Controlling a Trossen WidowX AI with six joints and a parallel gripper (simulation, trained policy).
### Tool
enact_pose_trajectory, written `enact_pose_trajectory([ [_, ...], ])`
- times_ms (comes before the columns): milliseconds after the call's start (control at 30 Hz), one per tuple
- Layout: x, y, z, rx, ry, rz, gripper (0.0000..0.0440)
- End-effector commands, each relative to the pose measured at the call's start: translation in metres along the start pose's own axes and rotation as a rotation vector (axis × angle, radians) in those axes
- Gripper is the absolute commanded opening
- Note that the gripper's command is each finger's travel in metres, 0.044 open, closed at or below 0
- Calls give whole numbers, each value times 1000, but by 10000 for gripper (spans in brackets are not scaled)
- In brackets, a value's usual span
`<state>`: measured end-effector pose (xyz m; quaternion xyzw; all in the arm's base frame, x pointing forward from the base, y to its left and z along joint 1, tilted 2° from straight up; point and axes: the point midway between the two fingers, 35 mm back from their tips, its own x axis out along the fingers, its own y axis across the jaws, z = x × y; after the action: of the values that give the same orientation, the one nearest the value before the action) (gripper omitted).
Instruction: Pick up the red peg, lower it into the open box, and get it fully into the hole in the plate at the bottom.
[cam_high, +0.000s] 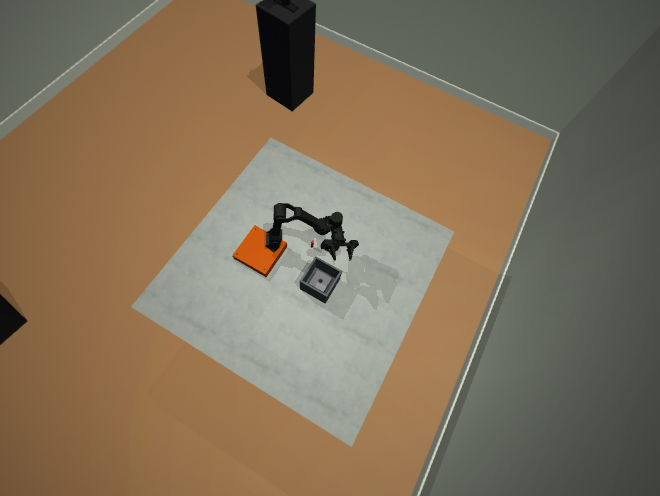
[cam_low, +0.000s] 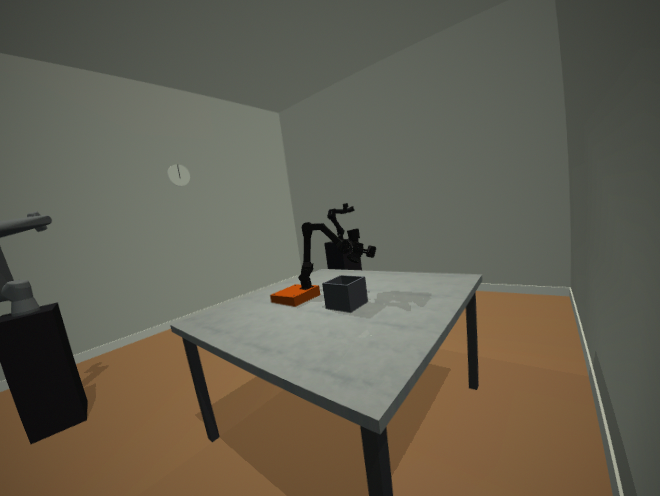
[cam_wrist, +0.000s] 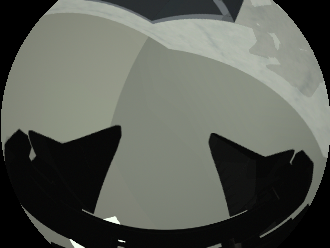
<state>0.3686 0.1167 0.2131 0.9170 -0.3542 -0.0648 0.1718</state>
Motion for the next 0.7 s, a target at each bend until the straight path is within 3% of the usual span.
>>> enact_pose_trajectory([
  [0,0,-4,-2,-28,4,-18,417],
  [133,0,-18,-10,-139,22,-101,440],
  [667,-6,-49,-29,-575,65,-444,440],
])
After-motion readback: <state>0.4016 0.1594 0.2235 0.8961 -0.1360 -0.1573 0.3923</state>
